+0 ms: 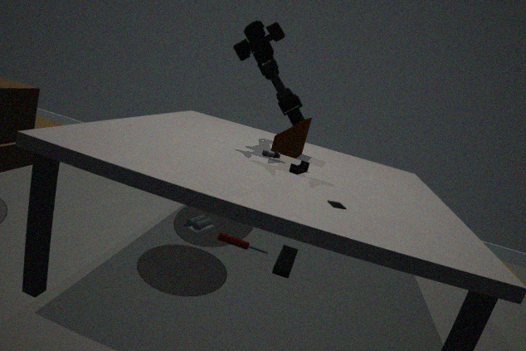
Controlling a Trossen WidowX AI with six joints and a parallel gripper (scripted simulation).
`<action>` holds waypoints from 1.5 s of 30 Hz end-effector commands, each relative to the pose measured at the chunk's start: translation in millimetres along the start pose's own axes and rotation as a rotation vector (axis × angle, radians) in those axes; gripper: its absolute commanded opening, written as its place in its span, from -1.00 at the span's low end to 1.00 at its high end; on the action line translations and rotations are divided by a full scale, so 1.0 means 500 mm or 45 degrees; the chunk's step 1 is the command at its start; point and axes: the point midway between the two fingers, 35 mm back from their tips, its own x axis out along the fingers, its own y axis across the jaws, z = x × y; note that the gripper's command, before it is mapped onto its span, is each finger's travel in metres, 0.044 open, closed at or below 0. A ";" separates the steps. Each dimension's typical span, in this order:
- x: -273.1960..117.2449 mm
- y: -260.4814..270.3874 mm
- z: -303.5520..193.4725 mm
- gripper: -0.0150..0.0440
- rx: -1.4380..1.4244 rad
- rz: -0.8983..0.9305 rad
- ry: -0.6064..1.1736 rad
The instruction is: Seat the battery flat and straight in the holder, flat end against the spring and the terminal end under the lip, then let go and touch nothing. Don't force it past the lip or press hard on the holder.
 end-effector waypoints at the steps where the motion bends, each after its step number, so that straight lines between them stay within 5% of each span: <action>1: 0.003 -0.002 -0.007 0.78 -0.019 -0.008 0.018; 7: 0.039 -0.062 -0.221 0.29 -0.613 -0.113 0.574; 15: -0.019 -0.126 -0.444 0.29 -1.349 0.114 1.286; 22: -0.124 -0.174 -0.573 0.29 -1.916 0.648 1.845; 28: -0.235 -0.212 -0.635 0.29 -2.305 1.457 2.233; 31: -0.273 -0.224 -0.645 0.29 -2.391 1.829 2.319; 45: -0.275 -0.224 -0.646 0.29 -2.394 1.850 2.322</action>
